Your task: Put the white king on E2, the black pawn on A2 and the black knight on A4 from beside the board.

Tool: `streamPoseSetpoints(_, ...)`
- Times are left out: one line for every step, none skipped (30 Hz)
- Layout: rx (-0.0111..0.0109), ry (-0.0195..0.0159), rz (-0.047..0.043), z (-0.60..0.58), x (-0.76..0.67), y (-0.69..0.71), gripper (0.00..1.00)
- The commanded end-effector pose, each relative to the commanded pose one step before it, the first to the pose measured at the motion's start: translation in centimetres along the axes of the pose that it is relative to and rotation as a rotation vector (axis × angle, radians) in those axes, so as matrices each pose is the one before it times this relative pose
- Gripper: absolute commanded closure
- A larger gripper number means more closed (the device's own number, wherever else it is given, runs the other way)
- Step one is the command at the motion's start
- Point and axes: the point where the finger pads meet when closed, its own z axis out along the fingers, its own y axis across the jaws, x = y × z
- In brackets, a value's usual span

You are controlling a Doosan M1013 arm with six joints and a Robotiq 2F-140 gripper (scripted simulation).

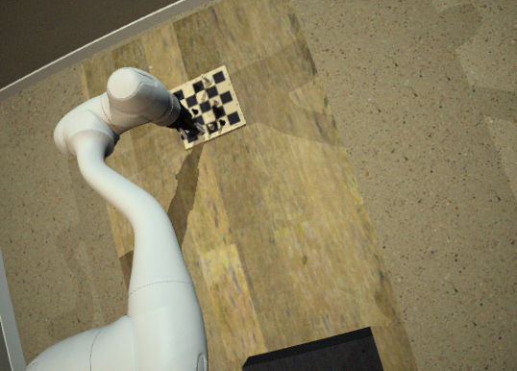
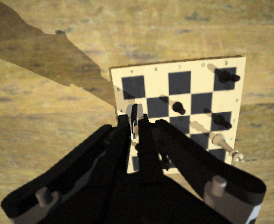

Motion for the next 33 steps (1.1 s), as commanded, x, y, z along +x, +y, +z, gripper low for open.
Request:
streamPoseSetpoints(-0.00021,0.00019,-0.00003,-0.028,0.005,0.002,0.82)
streamPoseSetpoints(0.00000,0.00000,0.00000,0.000,0.000,0.000,0.82)
streamPoseSetpoints(0.00000,0.00000,0.00000,0.000,0.000,0.000,0.82)
streamPoseSetpoints(0.00000,0.00000,0.00000,0.000,0.000,0.000,0.78)
streamPoseSetpoints(0.00000,0.00000,0.00000,0.000,0.000,0.000,0.78)
streamPoseSetpoints(0.00000,0.00000,0.00000,0.000,0.000,0.000,0.78)
streamPoseSetpoints(0.00000,0.00000,0.00000,0.000,0.000,0.000,0.78)
streamPoseSetpoints(0.00000,0.00000,0.00000,0.000,0.000,0.000,0.78)
streamPoseSetpoints(0.00000,0.00000,0.00000,0.000,0.000,0.000,0.78)
streamPoseSetpoints(0.00000,0.00000,0.00000,0.000,0.000,0.000,0.78)
streamPoseSetpoints(0.00000,0.00000,0.00000,0.000,0.000,0.000,0.78)
streamPoseSetpoints(0.00000,0.00000,0.00000,0.000,0.000,0.000,0.78)
streamPoseSetpoints(0.00000,0.00000,0.00000,0.000,0.000,0.000,0.78)
streamPoseSetpoints(0.00000,0.00000,0.00000,0.000,0.000,0.000,0.78)
streamPoseSetpoints(0.00000,0.00000,0.00000,-0.003,0.000,0.000,0.78)
streamPoseSetpoints(0.00000,0.00000,0.00000,-0.020,0.000,0.000,0.78)
streamPoseSetpoints(0.00000,0.00000,0.00000,-0.050,0.000,0.000,0.78)
streamPoseSetpoints(0.00000,0.00000,0.00000,-0.091,0.000,0.000,0.78)
streamPoseSetpoints(0.00000,0.00000,0.00000,-0.139,0.000,0.000,0.78)
streamPoseSetpoints(0.00000,0.00000,0.00000,-0.192,0.000,-0.001,0.78)
streamPoseSetpoints(0.00000,0.00000,0.00000,-0.251,0.000,0.000,0.78)
streamPoseSetpoints(0.00000,0.00000,0.00000,-0.307,0.000,0.000,0.78)
streamPoseSetpoints(0.00000,0.00000,0.00000,-0.363,0.000,0.000,0.78)
streamPoseSetpoints(0.00000,0.00000,0.00000,0.000,0.000,0.000,0.78)
streamPoseSetpoints(0.00000,0.00000,0.00000,0.000,0.000,0.000,0.78)
streamPoseSetpoints(0.00000,0.00000,0.00000,-0.417,0.000,0.000,0.78)
streamPoseSetpoints(0.00000,0.00000,0.00000,-0.466,0.000,0.000,0.78)
streamPoseSetpoints(0.00000,0.00000,0.00000,-0.509,0.000,0.000,0.78)
streamPoseSetpoints(0.00000,0.00000,0.00000,-0.546,0.000,0.000,0.78)
streamPoseSetpoints(0.00000,0.00000,0.00000,-0.568,0.000,0.000,0.78)
streamPoseSetpoints(0.00000,0.00000,0.00000,-0.575,0.000,0.000,0.78)
streamPoseSetpoints(0.00000,0.00000,0.00000,-0.572,0.000,0.000,0.78)
streamPoseSetpoints(0.00000,0.00000,0.00000,-0.559,0.000,0.000,0.78)
